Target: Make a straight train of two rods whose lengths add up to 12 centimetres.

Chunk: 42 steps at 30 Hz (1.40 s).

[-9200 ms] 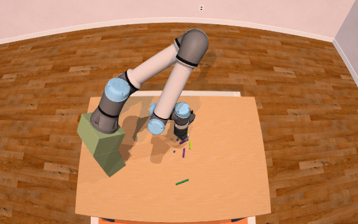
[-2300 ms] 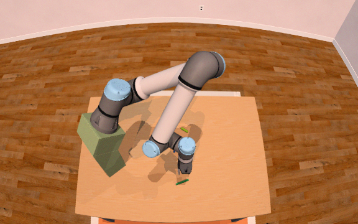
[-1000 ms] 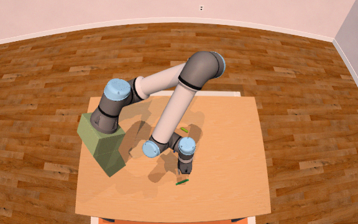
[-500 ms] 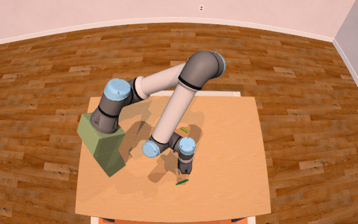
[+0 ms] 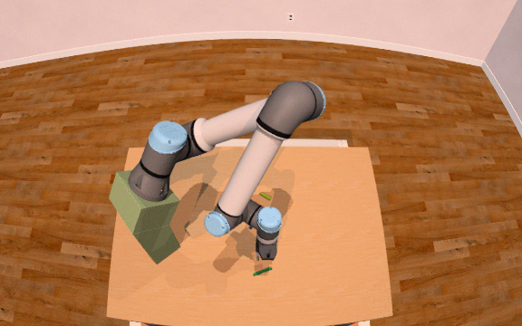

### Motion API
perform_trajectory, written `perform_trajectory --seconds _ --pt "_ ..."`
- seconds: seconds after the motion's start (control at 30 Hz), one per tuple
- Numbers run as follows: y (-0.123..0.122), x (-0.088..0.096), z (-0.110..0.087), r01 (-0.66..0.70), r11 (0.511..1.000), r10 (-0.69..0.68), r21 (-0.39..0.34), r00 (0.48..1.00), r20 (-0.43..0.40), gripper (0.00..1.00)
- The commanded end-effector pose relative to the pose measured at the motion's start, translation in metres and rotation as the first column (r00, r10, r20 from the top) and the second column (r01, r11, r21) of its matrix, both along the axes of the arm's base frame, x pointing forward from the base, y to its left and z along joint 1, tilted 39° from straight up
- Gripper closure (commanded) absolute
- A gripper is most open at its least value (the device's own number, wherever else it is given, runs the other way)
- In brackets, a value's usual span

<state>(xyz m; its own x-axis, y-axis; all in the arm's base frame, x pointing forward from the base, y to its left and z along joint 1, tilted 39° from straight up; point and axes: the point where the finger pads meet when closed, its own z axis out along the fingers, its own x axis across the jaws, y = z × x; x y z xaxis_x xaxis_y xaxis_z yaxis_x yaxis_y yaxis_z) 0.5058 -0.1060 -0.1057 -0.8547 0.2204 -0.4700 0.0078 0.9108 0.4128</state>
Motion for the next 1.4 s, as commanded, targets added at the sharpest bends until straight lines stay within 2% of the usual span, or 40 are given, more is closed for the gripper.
perform_trajectory --seconds 0.0,0.8,1.07,1.13,1.37 --pt "-0.002 0.001 0.000 0.002 1.000 -0.002 0.000 1.000 0.002 0.00" --pt "0.002 0.001 0.002 -0.017 1.000 0.017 -0.012 1.000 0.008 0.00" --pt "0.014 0.005 0.009 -0.126 0.988 0.130 -0.089 0.990 0.047 0.00" --pt "0.014 0.005 0.009 -0.126 0.988 0.130 -0.089 0.990 0.047 0.00" --pt "0.033 0.010 0.020 -0.277 0.938 0.301 -0.211 0.949 0.091 0.00"
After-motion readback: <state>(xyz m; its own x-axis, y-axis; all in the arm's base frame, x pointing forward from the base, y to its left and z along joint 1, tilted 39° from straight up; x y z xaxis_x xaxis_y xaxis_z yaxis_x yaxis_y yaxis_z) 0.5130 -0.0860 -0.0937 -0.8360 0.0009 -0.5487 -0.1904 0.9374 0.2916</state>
